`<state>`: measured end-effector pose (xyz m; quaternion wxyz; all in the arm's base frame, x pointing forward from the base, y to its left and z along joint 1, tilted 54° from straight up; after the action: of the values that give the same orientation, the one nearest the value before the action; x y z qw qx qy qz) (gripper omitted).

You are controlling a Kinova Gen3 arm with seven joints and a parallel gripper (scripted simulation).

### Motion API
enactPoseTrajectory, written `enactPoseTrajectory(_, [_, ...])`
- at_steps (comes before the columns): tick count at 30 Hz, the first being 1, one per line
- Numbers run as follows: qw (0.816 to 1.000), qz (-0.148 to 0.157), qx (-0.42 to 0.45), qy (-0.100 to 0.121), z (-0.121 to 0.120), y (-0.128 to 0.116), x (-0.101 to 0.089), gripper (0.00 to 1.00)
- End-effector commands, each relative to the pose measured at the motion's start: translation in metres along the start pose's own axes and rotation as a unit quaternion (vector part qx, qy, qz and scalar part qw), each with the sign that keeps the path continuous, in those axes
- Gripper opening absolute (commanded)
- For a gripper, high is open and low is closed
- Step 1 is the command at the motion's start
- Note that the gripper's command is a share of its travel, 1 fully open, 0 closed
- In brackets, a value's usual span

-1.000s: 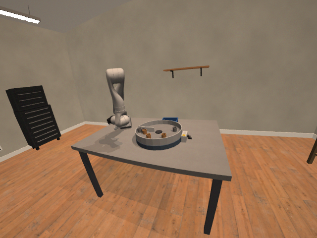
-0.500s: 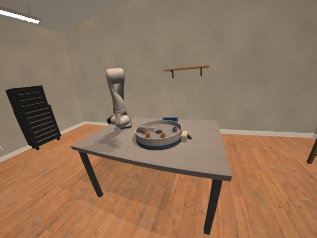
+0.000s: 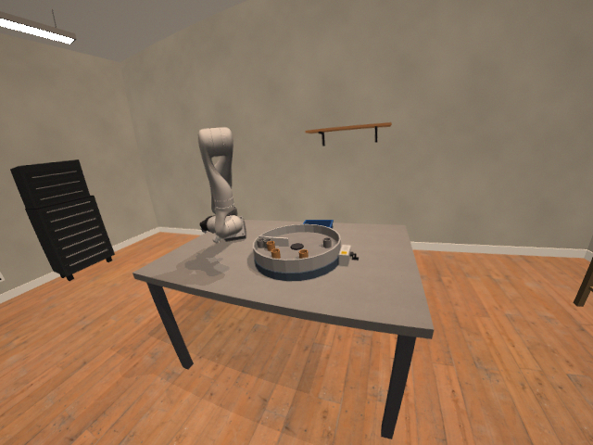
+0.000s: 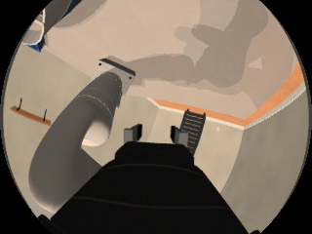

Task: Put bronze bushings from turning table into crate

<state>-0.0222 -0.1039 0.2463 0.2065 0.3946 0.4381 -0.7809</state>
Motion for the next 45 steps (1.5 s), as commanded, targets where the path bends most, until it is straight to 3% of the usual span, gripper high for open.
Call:
enactPoseTrajectory(1, [0.998, 0.07, 0.002, -0.009, -0.046, 0.002, -0.033, 1.0])
enactPoseTrajectory(2, [1.0, 0.014, 0.0, -0.002, -0.009, 0.001, -0.006, 1.0])
enactPoseTrajectory(6, [0.998, 0.07, 0.002, -0.009, -0.046, 0.007, -0.032, 1.0])
enactPoseTrajectory(18, [0.998, 0.07, 0.002, -0.009, -0.046, 0.007, -0.032, 1.0])
enactPoseTrajectory(19, [1.0, 0.014, 0.0, -0.001, -0.01, 0.002, -0.006, 1.0])
enactPoseTrajectory(23, [0.997, 0.07, 0.001, -0.009, -0.046, 0.011, -0.03, 1.0])
enactPoseTrajectory(35, [0.997, 0.07, 0.001, -0.009, -0.046, 0.011, -0.03, 1.0])
enactPoseTrajectory(36, [1.0, 0.014, 0.0, -0.001, -0.01, 0.003, -0.006, 1.0])
enactPoseTrajectory(40, [0.997, 0.07, 0.001, -0.008, -0.046, 0.015, -0.028, 1.0])
enactPoseTrajectory(45, [0.997, 0.07, 0.001, -0.008, -0.046, 0.015, -0.028, 1.0])
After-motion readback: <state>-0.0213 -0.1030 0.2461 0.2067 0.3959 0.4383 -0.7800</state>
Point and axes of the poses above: the point where the finger pads meet when closed, its own x axis out along the fingers, its own z axis across the jaws, y = z × x, the point moved 6 cm from there along -x, back along the fingers, and after that the axes turned 8 degrees about x, right-handed, at the moved point
